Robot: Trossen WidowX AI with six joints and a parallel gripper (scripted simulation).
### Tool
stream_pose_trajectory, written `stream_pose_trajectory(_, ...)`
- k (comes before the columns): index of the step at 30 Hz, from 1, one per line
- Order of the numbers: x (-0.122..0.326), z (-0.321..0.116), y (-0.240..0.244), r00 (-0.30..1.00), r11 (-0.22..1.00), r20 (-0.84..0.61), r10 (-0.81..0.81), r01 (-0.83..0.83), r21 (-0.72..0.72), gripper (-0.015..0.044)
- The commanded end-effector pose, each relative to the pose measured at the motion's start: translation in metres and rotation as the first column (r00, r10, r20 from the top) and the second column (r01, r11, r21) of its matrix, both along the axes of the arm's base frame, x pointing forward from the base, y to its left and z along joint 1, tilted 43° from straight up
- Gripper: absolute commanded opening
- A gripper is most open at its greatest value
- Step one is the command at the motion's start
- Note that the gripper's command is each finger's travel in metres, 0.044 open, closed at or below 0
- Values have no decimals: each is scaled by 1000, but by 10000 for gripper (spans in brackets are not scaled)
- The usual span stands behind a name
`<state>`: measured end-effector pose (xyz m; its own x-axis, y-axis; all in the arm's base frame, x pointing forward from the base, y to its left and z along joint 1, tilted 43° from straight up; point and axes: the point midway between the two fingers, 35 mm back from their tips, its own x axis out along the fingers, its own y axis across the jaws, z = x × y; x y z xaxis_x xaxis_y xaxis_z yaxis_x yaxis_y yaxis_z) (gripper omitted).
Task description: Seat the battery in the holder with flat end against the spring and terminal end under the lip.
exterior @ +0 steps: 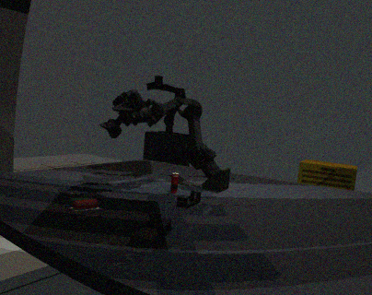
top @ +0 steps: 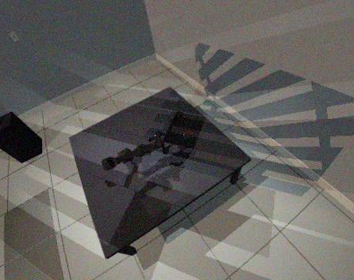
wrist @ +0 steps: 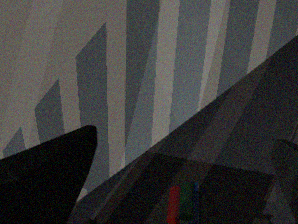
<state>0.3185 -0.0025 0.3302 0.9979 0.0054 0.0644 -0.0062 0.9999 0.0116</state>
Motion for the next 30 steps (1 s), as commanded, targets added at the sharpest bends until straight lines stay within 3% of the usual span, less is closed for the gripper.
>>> stream_pose_trajectory(1, 2, -4, 1, 1000, 1000, -19, 2, -2, 15, 374)
stream_pose_trajectory(4, 17, -56, 22, 960, 981, -280, 28, 27, 193, 295)
stream_pose_trajectory(7, 15, -123, 49, 813, 936, -582, 29, 182, 302, 216)
stream_pose_trajectory(10, -9, -176, 69, 599, 892, -800, -35, 379, 246, 137)
stream_pose_trajectory(13, -45, -211, 79, 371, 852, -913, -169, 521, 54, 59)
stream_pose_trajectory(15, -71, -222, 80, 236, 802, -925, -299, 587, -109, 6)
stream_pose_trajectory(20, -111, -214, 75, 82, 626, -781, -619, 652, -428, 0)
stream_pose_trajectory(30, -113, -212, 75, 80, 615, -768, -636, 653, -441, 0)
